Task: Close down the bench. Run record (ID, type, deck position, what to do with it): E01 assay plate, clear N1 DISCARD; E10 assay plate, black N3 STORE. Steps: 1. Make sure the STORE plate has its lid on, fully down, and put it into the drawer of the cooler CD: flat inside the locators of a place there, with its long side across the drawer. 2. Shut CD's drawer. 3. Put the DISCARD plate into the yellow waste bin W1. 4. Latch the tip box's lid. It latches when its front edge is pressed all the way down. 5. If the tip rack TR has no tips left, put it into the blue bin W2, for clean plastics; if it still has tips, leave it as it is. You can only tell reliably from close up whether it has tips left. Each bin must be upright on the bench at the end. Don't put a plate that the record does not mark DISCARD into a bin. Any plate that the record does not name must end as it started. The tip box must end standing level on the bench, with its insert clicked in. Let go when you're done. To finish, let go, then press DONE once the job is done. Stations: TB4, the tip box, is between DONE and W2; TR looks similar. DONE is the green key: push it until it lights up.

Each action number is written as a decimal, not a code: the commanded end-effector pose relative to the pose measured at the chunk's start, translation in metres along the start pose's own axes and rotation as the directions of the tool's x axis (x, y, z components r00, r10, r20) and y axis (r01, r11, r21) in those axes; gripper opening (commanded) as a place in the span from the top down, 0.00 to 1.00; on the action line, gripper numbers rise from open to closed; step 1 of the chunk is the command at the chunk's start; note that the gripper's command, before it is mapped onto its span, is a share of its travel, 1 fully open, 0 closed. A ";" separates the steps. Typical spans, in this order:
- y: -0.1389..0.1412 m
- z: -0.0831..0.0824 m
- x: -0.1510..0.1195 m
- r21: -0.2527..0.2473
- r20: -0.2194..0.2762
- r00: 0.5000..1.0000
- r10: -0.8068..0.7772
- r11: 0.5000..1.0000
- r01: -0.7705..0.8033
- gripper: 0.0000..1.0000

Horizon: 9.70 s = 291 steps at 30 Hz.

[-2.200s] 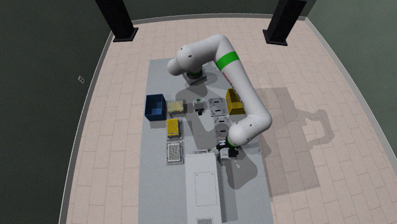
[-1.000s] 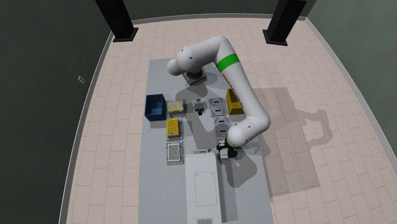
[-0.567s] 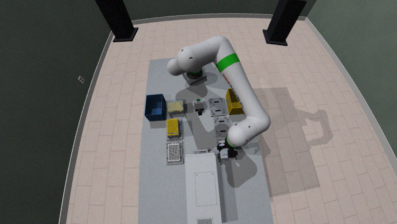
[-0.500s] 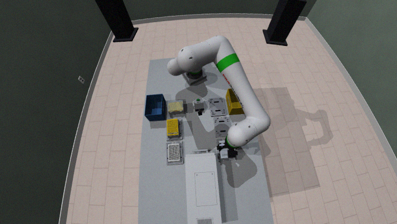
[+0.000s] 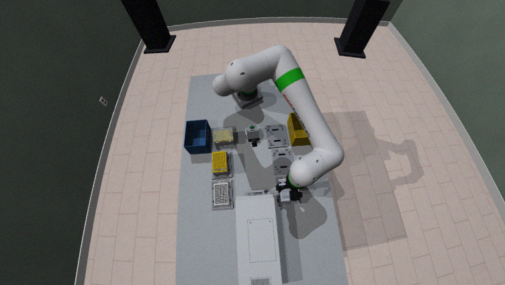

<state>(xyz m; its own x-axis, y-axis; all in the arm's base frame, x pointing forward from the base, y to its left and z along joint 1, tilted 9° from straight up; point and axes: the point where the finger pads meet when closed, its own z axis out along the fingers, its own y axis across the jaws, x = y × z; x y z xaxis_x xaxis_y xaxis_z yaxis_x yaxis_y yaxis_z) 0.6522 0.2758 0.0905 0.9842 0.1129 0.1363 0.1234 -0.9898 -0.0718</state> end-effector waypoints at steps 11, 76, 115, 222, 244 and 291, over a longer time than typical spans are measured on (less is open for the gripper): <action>0.000 -0.002 0.001 0.000 -0.002 1.000 0.000 1.000 0.000 0.90; 0.000 -0.055 0.001 0.000 -0.002 1.000 0.000 1.000 0.000 0.90; 0.000 -0.102 0.001 0.000 -0.002 1.000 0.000 1.000 0.000 0.90; -0.060 -0.127 -0.168 0.001 -0.002 1.000 -0.019 1.000 0.019 0.90; -0.078 -0.127 -0.218 0.001 -0.002 1.000 -0.019 1.000 0.019 0.90; -0.114 -0.127 -0.321 0.001 -0.001 1.000 -0.019 1.000 0.019 0.90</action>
<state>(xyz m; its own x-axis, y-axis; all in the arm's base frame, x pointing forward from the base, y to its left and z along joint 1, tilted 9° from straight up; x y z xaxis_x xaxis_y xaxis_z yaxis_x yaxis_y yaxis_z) 0.3089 0.3407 0.1801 0.9817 0.1322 0.1372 0.1427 -0.9874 -0.0690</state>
